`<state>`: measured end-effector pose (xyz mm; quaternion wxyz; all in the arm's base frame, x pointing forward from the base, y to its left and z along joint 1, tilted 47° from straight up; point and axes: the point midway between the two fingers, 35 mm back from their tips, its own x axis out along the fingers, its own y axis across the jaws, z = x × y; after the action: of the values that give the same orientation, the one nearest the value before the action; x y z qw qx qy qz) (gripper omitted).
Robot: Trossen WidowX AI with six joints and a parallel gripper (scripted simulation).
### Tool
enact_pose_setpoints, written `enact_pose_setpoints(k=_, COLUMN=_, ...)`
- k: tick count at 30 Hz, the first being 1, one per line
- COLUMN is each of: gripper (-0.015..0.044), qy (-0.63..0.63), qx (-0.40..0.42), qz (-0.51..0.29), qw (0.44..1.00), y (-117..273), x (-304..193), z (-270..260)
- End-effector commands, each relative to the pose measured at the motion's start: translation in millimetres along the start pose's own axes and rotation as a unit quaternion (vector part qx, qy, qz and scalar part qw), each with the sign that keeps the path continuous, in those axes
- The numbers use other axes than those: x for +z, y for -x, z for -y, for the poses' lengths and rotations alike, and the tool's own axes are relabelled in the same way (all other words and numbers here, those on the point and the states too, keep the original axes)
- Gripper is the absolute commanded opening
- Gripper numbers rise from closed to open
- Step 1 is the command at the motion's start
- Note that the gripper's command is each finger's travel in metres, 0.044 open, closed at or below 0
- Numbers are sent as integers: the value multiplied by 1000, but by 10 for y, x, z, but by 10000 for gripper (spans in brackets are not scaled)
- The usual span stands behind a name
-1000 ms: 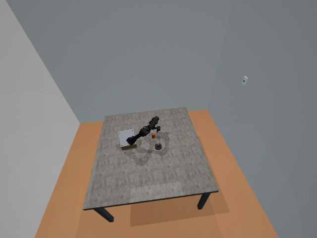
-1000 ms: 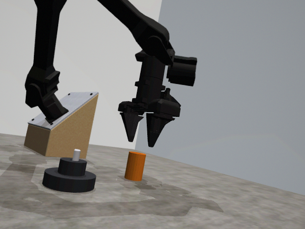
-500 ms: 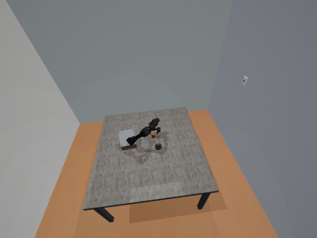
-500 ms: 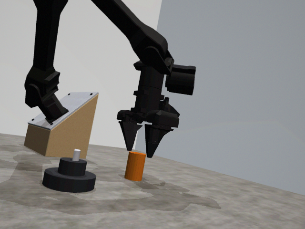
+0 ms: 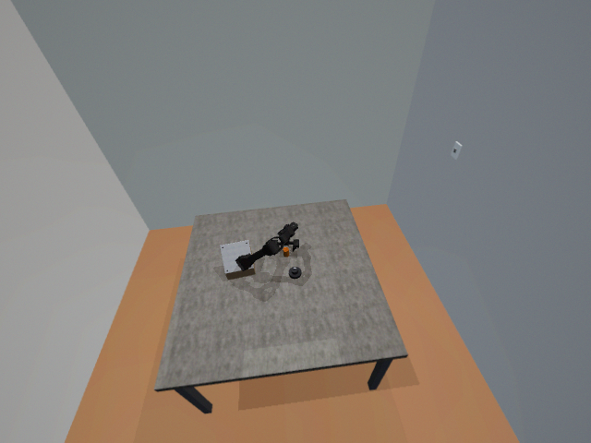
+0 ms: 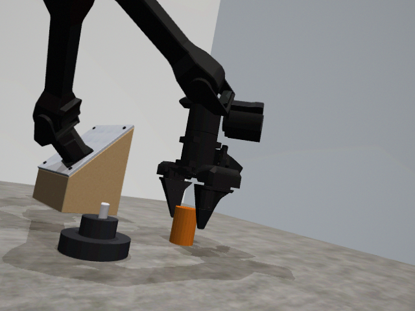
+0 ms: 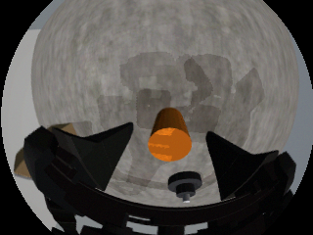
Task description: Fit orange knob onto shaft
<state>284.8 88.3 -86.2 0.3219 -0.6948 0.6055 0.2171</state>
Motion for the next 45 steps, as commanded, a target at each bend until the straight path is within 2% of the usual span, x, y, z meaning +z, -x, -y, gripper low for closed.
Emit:
enact_pose_setpoints(k=1, gripper=440, qy=4, qx=-1, qz=-4, qw=1000, y=-63, x=-11, z=-9)
enact_pose_setpoints(k=15, gripper=440, qy=6, qx=-3, qz=-6, qw=1000, y=-263, x=-28, z=-14)
enact_pose_setpoints(k=24, gripper=204, qy=6, qx=-3, qz=-6, qw=1000, y=-263, x=-28, z=-14)
enact_pose_setpoints(k=31, gripper=157, qy=6, qx=-3, qz=-6, qw=1000, y=-263, x=-28, z=-14)
enact_pose_setpoints(k=37, gripper=0, qy=6, qx=-3, qz=-4, qw=1000, y=-165, x=-8, z=4)
enact_pose_setpoints(k=45, gripper=0, qy=6, qx=-3, qz=-1, qw=1000, y=67, x=28, z=34)
